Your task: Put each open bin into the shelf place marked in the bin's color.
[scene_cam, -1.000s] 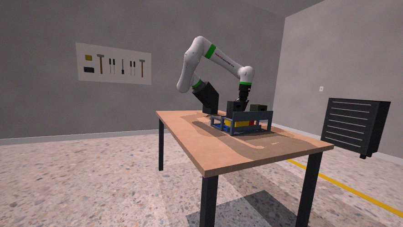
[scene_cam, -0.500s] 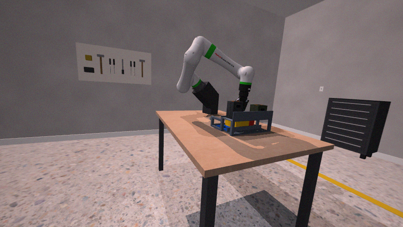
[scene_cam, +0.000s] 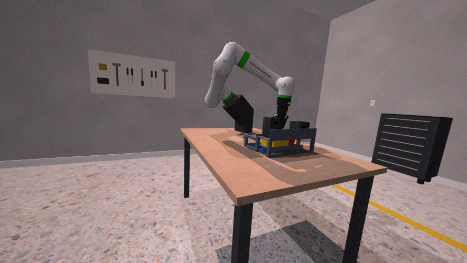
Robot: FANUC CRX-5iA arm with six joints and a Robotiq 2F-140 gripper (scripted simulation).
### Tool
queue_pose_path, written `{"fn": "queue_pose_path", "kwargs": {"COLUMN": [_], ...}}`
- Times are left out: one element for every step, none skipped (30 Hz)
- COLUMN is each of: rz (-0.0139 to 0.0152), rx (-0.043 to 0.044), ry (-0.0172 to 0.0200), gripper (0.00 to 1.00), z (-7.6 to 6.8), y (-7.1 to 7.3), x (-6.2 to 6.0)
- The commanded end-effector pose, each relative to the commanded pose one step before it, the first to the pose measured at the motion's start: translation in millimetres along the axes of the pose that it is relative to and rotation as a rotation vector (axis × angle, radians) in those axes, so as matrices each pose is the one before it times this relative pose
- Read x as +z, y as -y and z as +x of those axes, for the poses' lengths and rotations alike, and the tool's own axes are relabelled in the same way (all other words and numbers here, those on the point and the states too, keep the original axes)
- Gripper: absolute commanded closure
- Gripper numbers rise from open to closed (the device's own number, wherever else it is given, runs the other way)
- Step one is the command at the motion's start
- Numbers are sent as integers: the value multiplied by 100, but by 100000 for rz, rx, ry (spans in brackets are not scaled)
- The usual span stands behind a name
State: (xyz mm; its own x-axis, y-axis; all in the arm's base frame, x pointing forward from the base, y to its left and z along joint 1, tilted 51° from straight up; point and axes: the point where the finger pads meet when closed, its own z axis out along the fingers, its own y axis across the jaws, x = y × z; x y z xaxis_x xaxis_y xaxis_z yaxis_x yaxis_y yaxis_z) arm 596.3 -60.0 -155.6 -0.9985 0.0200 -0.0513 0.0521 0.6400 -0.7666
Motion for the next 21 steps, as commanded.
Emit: {"fn": "queue_pose_path", "kwargs": {"rz": [-30, 0, 0, 0, 0, 0, 0, 0, 0, 0, 0, 0, 0, 0, 0, -1, 0, 0, 0, 0, 0], "rx": [-4, 0, 0, 0, 0, 0, 0, 0, 0, 0, 0, 0, 0, 0, 0, 0, 0, 0, 0, 0, 0], "ry": [33, 0, 0, 0, 0, 0, 0, 0, 0, 0, 0, 0, 0, 0, 0, 0, 0, 0, 0, 0, 0], "gripper": [94, 94, 94, 94, 94, 94, 94, 94, 94, 94, 94, 94, 94, 94, 94, 94, 94, 94, 94, 94, 94], "z": [-2, 0, 0, 4, 4, 5, 5, 6, 7, 7, 8, 8, 9, 9, 10, 11, 11, 12, 0, 0, 12], "y": [-17, 0, 0, 0, 0, 0, 0, 0, 0, 0, 0, 0, 0, 0, 0, 0, 0, 0, 0, 0, 0], "x": [-110, 0, 0, -34, -38, -43, -48, -53, -58, -64, -69, -75, -80, -86, -91, -97, -102, -108, 0, 0, -113]}}
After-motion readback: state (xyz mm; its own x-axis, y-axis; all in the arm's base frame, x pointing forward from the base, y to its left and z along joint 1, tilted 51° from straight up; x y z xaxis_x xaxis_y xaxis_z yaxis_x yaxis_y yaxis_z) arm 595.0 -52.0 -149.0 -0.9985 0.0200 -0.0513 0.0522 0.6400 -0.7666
